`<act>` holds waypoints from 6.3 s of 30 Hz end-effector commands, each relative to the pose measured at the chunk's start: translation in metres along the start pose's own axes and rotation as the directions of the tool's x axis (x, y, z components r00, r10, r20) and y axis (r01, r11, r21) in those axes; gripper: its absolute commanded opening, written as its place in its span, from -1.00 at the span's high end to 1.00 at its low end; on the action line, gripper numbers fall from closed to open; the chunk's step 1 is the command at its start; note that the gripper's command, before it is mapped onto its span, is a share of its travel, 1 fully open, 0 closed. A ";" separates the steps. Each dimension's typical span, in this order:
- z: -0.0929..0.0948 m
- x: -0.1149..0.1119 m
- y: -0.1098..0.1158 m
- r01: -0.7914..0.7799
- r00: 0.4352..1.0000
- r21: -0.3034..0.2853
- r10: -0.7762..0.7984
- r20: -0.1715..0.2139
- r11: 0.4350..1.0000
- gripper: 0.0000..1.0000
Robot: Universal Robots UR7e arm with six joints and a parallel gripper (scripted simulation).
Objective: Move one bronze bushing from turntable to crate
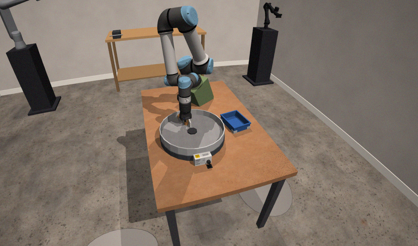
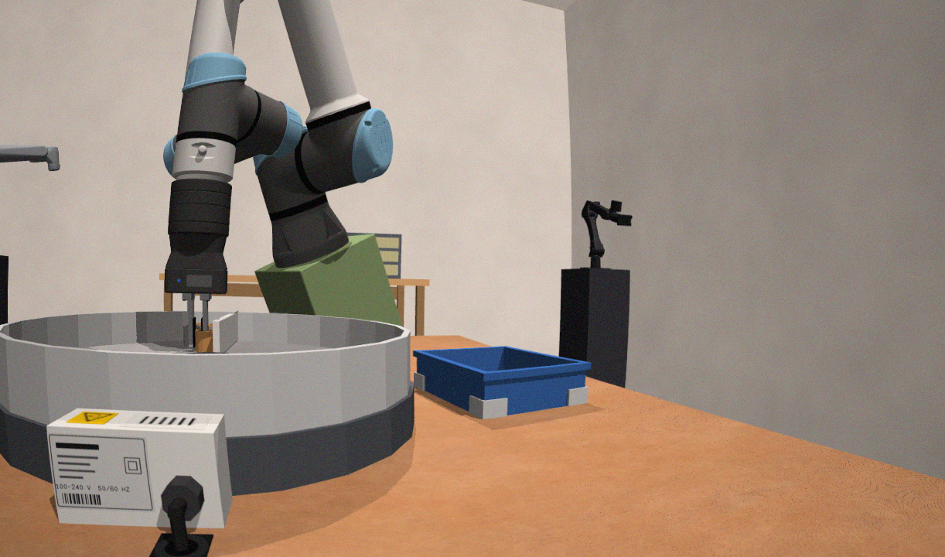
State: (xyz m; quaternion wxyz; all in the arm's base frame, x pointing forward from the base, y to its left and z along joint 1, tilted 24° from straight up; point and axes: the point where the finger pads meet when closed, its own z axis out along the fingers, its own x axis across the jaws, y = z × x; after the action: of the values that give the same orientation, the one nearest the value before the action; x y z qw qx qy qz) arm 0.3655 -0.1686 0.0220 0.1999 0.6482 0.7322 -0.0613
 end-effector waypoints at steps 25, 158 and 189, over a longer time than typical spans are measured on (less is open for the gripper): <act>-0.008 -0.001 0.000 0.002 1.000 -0.002 -0.002 0.000 1.000 1.00; -0.045 -0.001 0.000 0.000 1.000 -0.002 0.000 0.001 1.000 1.00; -0.090 0.001 -0.004 -0.001 1.000 -0.002 0.001 0.001 1.000 1.00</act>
State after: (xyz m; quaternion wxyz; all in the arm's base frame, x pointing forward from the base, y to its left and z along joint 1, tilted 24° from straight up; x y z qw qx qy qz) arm 0.3435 -0.1405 0.0906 0.1990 0.6493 0.7315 -0.0610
